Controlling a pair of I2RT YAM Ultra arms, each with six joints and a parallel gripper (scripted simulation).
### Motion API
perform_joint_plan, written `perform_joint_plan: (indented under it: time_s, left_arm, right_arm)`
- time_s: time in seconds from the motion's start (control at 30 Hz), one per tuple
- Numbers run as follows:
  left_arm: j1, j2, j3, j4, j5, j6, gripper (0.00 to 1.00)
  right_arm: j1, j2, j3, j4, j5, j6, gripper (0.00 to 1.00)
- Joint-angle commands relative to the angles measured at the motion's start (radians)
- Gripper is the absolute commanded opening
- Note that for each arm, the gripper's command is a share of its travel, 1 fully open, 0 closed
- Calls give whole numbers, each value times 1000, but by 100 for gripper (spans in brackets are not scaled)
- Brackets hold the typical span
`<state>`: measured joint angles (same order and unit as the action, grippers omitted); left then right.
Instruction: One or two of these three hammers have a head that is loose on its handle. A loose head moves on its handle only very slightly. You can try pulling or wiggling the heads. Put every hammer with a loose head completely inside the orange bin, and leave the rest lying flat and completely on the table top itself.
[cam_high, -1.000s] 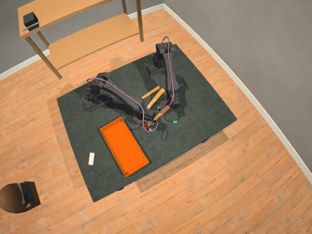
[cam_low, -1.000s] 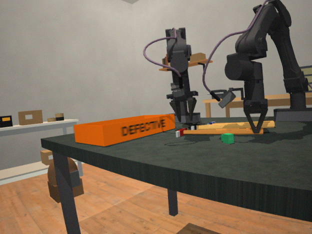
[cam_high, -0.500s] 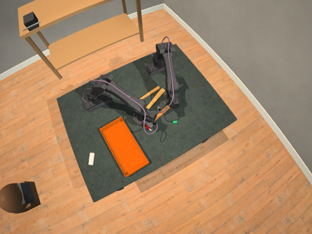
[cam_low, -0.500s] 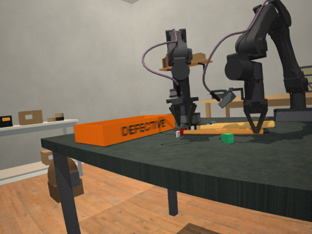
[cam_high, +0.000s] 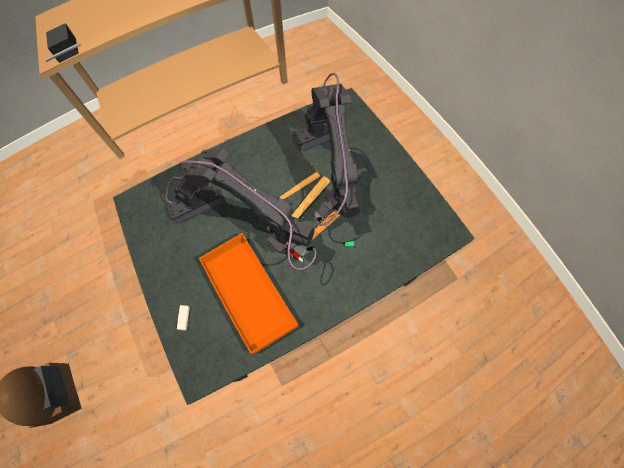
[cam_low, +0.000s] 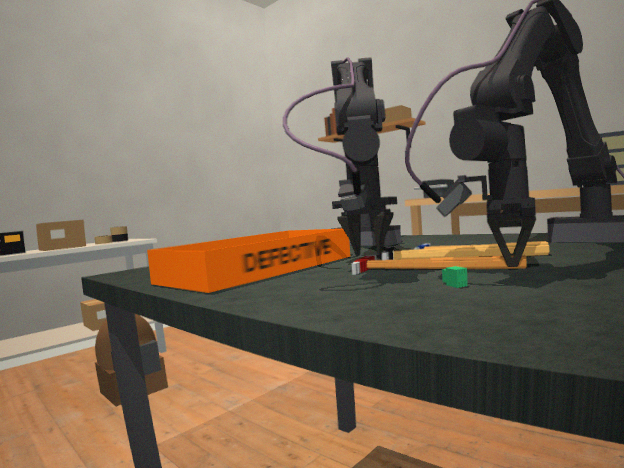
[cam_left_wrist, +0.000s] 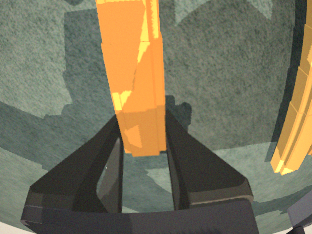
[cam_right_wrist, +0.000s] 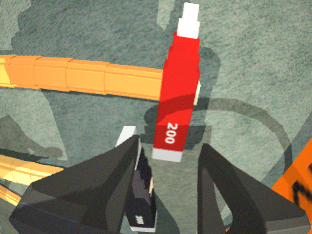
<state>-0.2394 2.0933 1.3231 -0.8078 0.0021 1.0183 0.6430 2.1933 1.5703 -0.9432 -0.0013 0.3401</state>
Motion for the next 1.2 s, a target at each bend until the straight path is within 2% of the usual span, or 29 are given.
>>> perform_joint_plan:
  time_s: [0.0, 0.2, 0.93, 1.17]
  left_arm:
    - [10, -26, -9, 0, -2, 8, 21]
    - [10, -26, -9, 0, -2, 8, 21]
    - [4, -17, 1, 0, -2, 8, 21]
    - [15, -15, -13, -28, -28, 15, 21]
  right_arm:
    - [10, 19, -16, 33, 1, 8, 41]
    - [10, 11, -14, 30, 1, 8, 41]
    - [2, 13, 0, 19, 1, 6, 12]
    - [-1, 13, -11, 1, 19, 13, 12]
